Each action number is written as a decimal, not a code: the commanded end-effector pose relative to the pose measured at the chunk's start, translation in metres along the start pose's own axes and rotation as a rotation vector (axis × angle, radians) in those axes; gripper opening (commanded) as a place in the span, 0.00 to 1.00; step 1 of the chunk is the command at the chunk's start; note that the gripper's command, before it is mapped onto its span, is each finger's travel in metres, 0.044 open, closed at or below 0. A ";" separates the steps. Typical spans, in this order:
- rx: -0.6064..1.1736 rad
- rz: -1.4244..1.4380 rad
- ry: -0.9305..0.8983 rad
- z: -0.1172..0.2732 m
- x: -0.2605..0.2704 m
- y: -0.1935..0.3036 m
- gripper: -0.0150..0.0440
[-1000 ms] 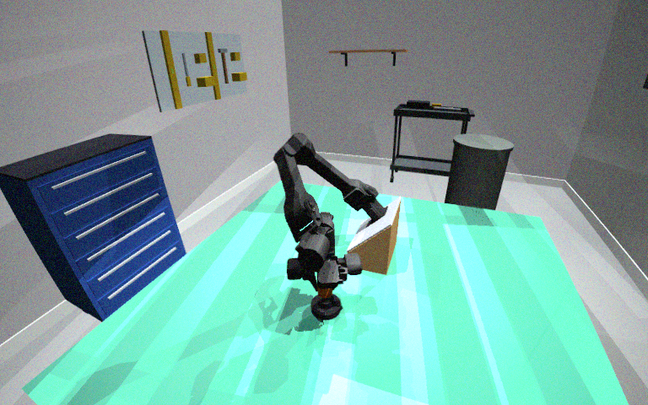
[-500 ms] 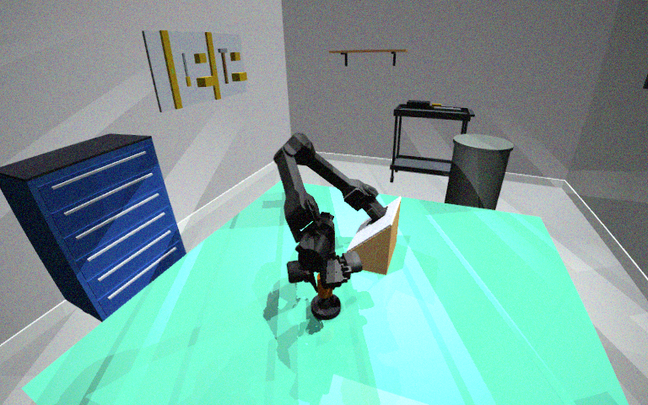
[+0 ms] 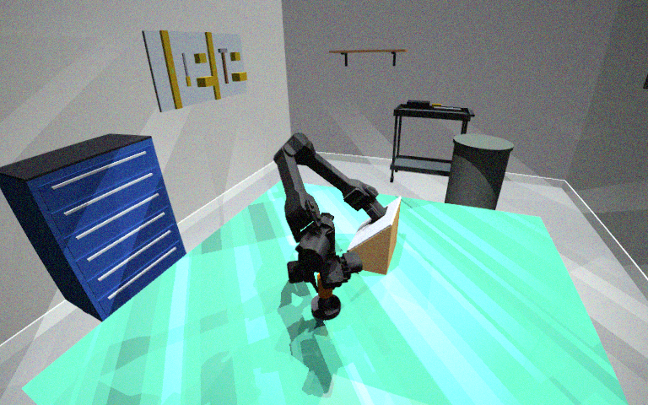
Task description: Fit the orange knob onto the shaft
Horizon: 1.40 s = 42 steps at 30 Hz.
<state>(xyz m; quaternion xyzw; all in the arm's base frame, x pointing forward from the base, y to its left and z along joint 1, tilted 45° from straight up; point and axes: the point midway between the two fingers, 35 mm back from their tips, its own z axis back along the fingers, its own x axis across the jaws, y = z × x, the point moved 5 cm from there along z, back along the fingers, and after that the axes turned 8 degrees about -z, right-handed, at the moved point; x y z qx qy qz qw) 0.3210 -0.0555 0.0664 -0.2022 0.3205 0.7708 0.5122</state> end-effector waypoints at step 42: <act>-0.001 0.211 0.002 0.000 0.000 0.000 0.25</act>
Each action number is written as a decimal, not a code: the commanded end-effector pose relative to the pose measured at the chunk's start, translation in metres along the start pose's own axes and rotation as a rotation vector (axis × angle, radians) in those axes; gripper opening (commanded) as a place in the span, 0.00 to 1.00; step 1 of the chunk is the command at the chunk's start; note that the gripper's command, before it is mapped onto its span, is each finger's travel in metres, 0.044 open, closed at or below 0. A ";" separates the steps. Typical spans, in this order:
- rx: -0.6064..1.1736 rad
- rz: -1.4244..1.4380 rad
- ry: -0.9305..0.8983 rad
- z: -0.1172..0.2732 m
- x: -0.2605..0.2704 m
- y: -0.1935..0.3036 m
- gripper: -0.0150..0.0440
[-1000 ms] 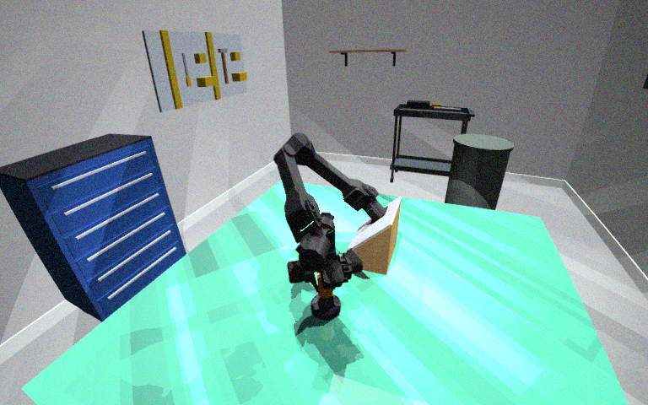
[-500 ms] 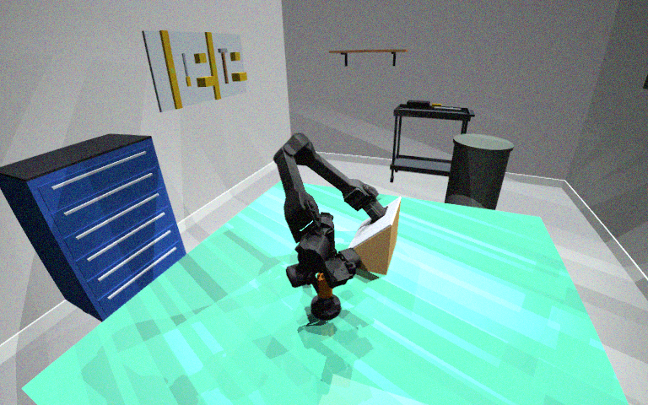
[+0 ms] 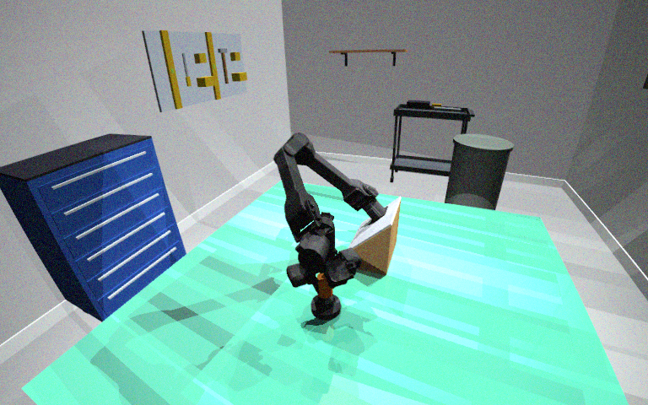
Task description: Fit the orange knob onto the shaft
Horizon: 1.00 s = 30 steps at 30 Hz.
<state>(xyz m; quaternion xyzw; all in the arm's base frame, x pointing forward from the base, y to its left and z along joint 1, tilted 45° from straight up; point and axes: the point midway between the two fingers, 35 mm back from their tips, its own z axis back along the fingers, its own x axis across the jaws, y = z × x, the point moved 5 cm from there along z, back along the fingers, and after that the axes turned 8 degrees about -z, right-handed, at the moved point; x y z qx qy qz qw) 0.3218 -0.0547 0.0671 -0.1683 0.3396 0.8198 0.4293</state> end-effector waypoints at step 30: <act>0.000 0.212 0.001 0.003 -0.002 -0.003 0.25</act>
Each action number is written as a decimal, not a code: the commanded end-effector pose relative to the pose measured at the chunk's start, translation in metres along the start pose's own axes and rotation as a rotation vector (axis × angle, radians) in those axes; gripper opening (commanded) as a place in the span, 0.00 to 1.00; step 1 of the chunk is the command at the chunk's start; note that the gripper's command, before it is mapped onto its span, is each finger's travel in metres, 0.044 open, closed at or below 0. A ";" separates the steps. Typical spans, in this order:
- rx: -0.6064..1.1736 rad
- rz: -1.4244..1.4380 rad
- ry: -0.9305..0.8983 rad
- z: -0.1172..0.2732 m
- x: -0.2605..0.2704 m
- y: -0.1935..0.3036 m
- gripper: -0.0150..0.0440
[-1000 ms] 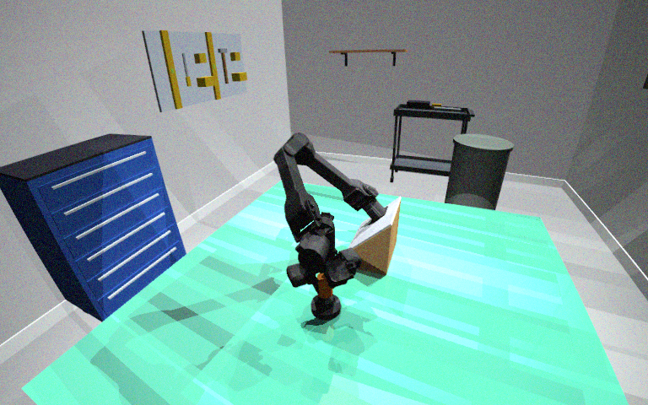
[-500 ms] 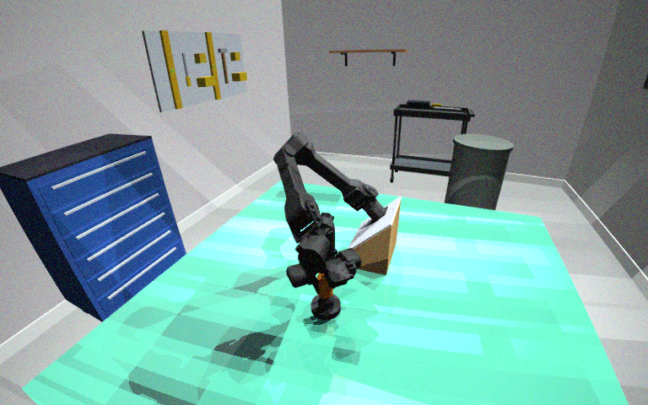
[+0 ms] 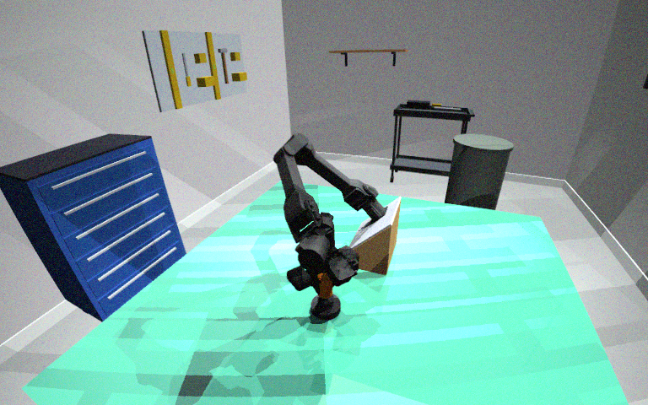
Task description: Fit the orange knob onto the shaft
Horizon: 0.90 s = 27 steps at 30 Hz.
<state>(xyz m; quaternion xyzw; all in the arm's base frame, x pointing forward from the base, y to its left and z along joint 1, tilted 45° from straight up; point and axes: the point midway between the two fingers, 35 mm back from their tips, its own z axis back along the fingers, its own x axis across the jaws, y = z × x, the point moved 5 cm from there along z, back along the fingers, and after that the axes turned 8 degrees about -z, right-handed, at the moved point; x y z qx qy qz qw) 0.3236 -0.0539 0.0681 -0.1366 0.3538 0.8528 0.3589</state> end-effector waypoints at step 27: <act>-0.003 0.042 0.005 -0.002 0.001 0.001 0.25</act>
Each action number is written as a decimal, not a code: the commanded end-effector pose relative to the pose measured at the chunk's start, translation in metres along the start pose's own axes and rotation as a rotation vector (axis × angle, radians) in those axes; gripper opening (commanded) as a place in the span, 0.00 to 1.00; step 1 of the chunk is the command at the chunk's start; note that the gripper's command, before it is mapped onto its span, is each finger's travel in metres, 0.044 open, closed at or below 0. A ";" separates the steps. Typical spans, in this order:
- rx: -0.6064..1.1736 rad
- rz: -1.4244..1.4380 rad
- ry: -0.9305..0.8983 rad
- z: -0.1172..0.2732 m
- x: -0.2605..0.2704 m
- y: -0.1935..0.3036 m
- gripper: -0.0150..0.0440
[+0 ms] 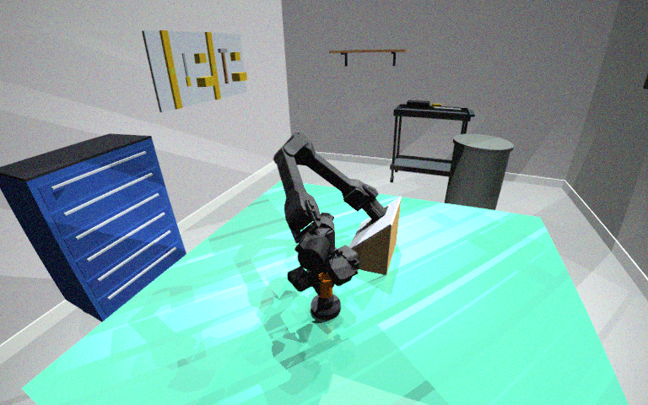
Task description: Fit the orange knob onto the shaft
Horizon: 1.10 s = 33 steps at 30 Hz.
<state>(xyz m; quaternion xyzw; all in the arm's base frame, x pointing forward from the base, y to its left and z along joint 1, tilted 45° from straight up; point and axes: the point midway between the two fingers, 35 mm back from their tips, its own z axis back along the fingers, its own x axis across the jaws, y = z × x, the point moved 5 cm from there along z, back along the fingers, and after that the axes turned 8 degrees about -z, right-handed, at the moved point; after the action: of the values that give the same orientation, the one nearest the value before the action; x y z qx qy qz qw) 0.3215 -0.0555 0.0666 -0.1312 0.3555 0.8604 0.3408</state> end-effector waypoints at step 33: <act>0.000 0.211 0.002 0.002 -0.002 -0.001 0.25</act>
<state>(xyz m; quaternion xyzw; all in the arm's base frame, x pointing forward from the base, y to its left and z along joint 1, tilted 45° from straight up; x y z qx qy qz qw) 0.3243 -0.0538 0.0683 -0.0938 0.3673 0.8908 0.2503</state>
